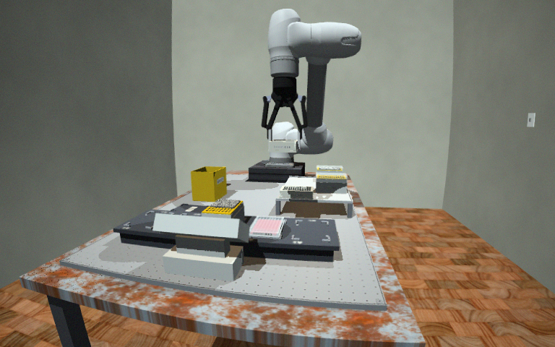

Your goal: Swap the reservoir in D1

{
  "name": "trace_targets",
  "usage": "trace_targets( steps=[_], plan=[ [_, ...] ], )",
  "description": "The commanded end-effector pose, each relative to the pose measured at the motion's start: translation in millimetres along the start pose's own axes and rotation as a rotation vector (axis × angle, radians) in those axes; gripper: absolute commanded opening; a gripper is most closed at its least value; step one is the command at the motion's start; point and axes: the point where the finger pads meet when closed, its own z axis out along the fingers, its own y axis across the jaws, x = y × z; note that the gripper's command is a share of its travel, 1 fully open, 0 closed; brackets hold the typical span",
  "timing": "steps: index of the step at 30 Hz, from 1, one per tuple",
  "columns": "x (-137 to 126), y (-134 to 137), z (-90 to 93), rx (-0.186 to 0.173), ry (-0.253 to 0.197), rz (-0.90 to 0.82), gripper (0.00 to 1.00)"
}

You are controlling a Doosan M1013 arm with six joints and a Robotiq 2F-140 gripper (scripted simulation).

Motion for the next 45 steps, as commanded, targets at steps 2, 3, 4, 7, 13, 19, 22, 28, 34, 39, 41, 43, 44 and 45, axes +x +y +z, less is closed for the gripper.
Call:
trace_targets(
  steps=[2,3,4,7,13,19,22,28,34,39,41,43,44,45],
  plan=[
    [0.2,-9.3,-0.2,0.0,0.0,0.0,0.0],
    [0.3,-11.7,-0.2,0.0,0.0,0.0,0.0],
    [0.3,-14.0,-0.2,0.0,0.0,0.0,0.0],
    [0.5,-18.7,-0.2,0.0,0.0,0.0,0.0],
    [0.8,-30.3,-0.2,0.0,0.0,0.0,0.0],
    [1.2,-44.3,-0.2,0.0,0.0,0.0,0.0],
    [1.4,-51.3,-0.2,0.0,0.0,0.0,0.0],
    [1.6,-60.7,-0.3,0.0,0.0,0.0,0.0],
    [2.0,-74.7,-0.3,0.0,0.0,0.0,0.0],
    [2.4,-86.3,-0.3,0.0,0.0,0.0,0.0],
    [2.4,-88.6,-0.3,0.0,0.0,0.0,0.0],
    [2.5,-91.0,-0.3,0.0,0.0,0.0,0.0],
    [2.5,-93.3,-0.3,0.0,0.0,0.0,0.0],
    [2.6,-95.6,-0.3,0.0,0.0,0.0,0.0]
  ],
)
